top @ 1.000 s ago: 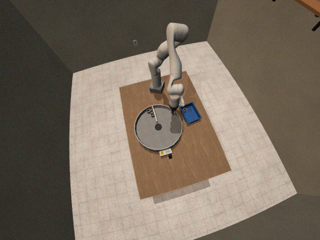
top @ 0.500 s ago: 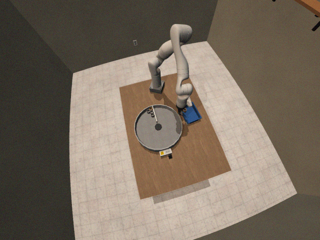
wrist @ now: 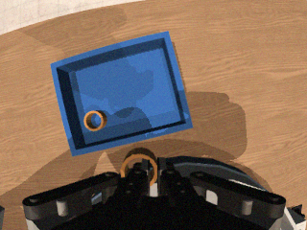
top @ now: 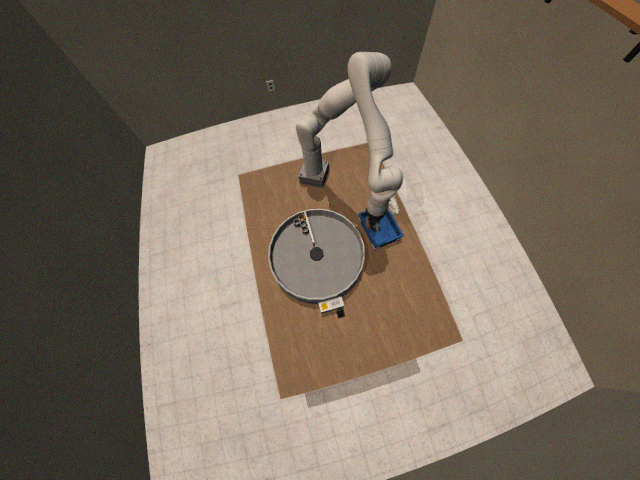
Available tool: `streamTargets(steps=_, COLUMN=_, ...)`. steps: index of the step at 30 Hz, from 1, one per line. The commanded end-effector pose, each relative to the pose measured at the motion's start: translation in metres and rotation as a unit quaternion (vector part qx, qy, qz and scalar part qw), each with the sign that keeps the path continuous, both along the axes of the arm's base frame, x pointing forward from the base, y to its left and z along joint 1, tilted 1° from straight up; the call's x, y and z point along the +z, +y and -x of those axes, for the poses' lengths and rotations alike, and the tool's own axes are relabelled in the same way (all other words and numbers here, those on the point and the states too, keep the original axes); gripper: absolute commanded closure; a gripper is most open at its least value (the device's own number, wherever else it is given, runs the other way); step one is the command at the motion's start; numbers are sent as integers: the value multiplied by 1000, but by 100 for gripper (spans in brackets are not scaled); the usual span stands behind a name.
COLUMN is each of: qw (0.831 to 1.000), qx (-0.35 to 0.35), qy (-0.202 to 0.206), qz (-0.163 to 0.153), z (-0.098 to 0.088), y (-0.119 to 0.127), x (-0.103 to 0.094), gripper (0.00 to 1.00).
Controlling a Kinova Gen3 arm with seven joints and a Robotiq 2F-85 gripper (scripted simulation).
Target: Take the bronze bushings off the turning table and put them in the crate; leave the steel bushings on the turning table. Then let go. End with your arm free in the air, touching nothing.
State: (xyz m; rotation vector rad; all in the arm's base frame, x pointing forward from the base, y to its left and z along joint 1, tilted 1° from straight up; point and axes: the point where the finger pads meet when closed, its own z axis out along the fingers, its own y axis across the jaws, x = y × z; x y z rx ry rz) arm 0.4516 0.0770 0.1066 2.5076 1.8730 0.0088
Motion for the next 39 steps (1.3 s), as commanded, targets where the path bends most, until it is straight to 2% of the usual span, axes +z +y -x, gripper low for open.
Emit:
streamTargets(steps=1, qw=1000, qx=3, qy=1, qz=1, z=0, y=2, x=-1, gripper=100)
streamTargets(steps=7, qw=1000, qx=3, qy=1, qz=1, z=0, y=2, x=-1, gripper=100)
streamTargets(steps=12, qw=1000, qx=3, qy=0, qz=1, z=-25, y=49, x=-1, gripper=100)
streamTargets(steps=24, qw=1000, qx=3, qy=0, qz=1, z=-25, y=49, x=-1, gripper=100)
streamTargets(steps=29, qw=1000, qx=3, qy=0, qz=1, z=-26, y=50, x=-26, gripper=100)
streamTargets(steps=39, qw=1000, qx=3, qy=0, qz=1, z=-26, y=50, x=-26, gripper=100)
